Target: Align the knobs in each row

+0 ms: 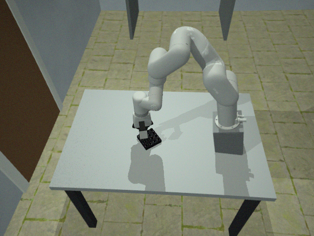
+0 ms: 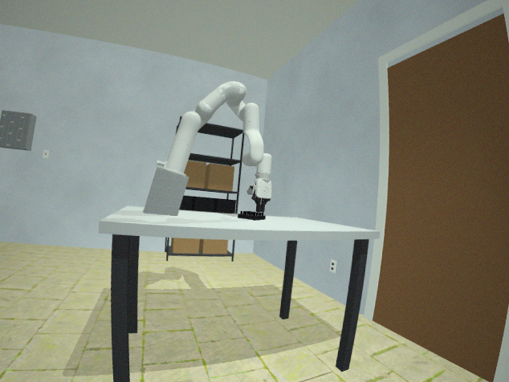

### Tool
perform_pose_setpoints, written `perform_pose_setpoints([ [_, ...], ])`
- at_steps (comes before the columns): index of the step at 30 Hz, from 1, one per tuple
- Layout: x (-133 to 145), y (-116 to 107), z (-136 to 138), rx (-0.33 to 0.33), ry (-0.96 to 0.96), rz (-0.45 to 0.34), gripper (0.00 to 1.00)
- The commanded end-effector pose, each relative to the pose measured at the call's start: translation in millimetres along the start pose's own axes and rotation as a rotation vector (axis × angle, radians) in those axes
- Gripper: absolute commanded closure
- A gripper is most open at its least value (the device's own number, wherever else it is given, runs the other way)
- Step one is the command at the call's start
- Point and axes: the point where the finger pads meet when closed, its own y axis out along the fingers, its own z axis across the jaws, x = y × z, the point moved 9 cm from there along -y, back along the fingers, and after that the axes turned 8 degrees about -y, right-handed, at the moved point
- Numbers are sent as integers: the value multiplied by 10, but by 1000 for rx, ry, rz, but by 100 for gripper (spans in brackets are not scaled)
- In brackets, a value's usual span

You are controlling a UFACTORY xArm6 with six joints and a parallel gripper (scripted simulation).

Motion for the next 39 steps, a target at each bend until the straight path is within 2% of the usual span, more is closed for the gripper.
perform_pose_setpoints([
  [1,5,-8,11,3,0,-1,81],
  [39,5,110,11,3,0,-1,81],
])
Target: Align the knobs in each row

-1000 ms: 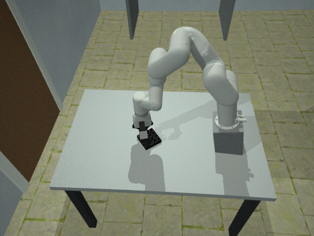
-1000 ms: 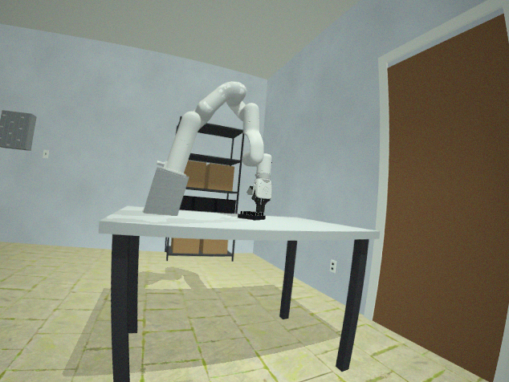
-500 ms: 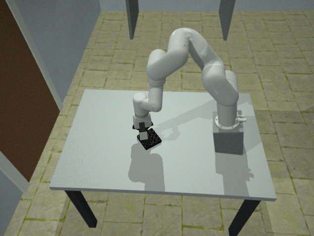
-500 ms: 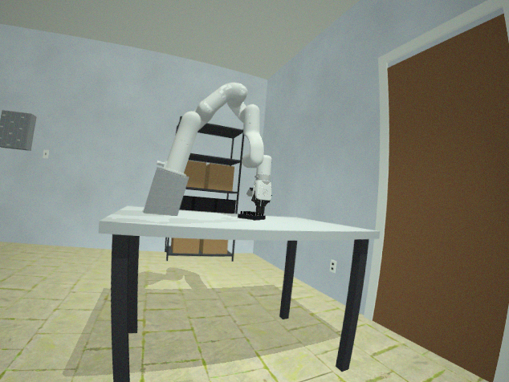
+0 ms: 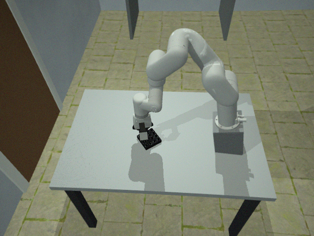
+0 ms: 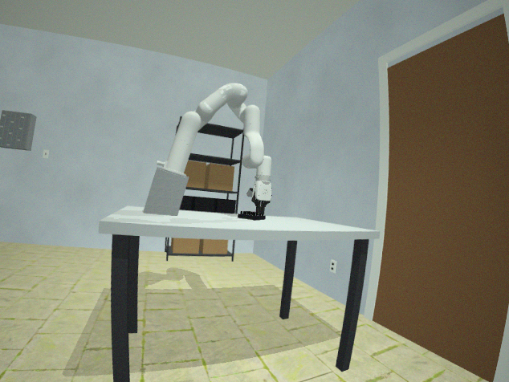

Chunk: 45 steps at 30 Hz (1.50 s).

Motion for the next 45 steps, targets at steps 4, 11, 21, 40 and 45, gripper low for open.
perform_pose_setpoints([
  [4,5,-9,11,3,0,-1,81],
  [11,5,-9,11,3,0,-1,81],
  [21,5,-9,11,3,0,-1,81],
  [40,5,-9,11,3,0,-1,92],
  [45,5,-9,11,3,0,-1,92],
])
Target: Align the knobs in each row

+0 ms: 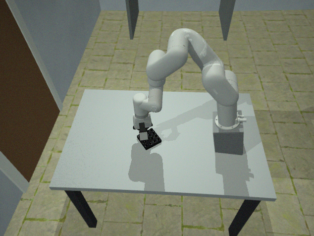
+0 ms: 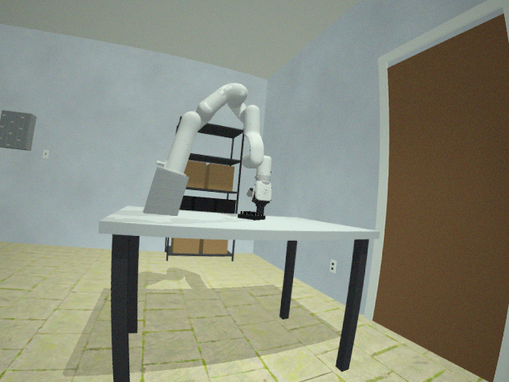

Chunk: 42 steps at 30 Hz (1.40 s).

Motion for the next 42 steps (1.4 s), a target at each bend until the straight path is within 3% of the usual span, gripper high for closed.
perform_pose_setpoints([
  [1,5,-9,10,3,0,-1,92],
  [26,5,-9,10,3,39,-1,92],
  [42,5,-9,10,3,319,-1,92],
])
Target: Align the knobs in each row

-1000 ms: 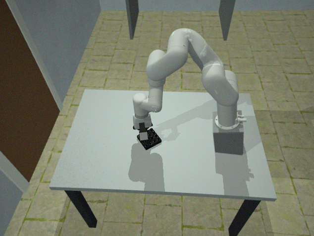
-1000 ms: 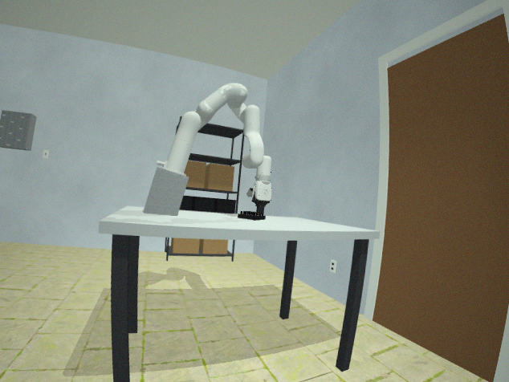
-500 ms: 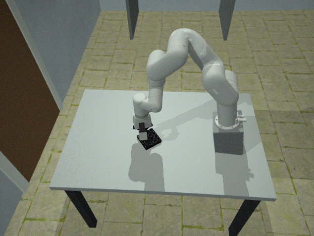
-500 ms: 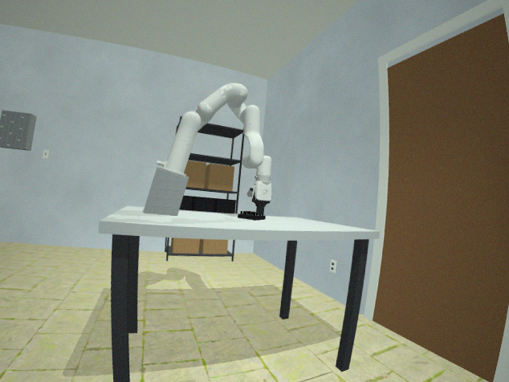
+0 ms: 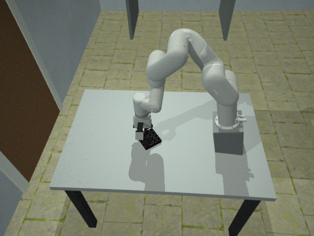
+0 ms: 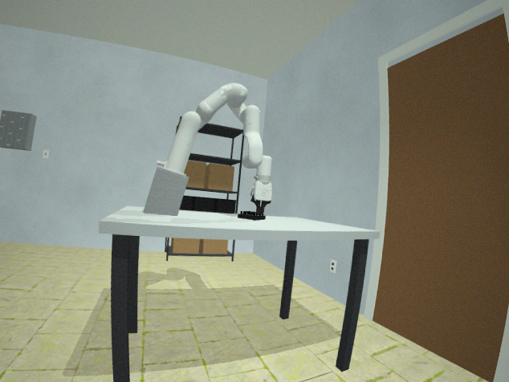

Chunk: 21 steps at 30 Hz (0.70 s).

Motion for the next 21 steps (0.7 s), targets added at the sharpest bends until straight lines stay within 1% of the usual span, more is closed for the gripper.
perform_pose_setpoints([
  [1,-5,-9,13,2,102,-9,92],
  [16,-5,-9,13,3,469,-8,92],
  [18,-5,-9,13,3,469,-8,92],
  [21,-5,-9,13,3,529,-8,92],
])
